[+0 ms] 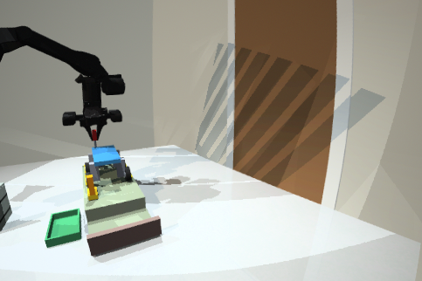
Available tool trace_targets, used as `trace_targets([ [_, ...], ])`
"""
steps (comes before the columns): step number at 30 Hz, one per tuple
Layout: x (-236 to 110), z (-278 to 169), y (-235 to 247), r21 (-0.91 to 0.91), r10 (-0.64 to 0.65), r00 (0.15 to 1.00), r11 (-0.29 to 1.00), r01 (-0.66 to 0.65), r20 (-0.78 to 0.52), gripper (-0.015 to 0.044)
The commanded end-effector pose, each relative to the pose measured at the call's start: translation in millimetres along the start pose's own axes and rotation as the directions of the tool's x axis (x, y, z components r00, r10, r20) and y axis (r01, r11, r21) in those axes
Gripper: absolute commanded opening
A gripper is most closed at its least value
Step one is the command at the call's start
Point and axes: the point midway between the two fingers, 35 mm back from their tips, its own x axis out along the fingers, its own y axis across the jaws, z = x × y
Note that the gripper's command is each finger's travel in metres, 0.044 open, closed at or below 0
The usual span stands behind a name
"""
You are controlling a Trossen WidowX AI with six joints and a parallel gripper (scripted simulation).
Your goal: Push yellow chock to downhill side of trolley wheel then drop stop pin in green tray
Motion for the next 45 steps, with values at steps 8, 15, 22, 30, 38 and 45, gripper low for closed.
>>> trace_targets([
  [8,2,-1,-29,0.005,0.002,1.000,1.000,-0.002,-0.003,0.0000],
  [15,3,-1,-52,0.005,0.000,1.000,1.000,0.000,-0.003,0.0000],
  [22,3,-3,-78,0.006,-0.002,1.000,1.000,0.002,-0.004,0.0000],
  [30,2,3,-83,0.006,-0.002,1.000,1.000,0.002,-0.003,0.0000],
  [38,-2,34,-80,0.006,-0.002,1.000,1.000,0.002,0.000,0.0000],
  [45,-7,60,-78,0.006,-0.002,1.000,1.000,0.002,0.002,0.0000],
])
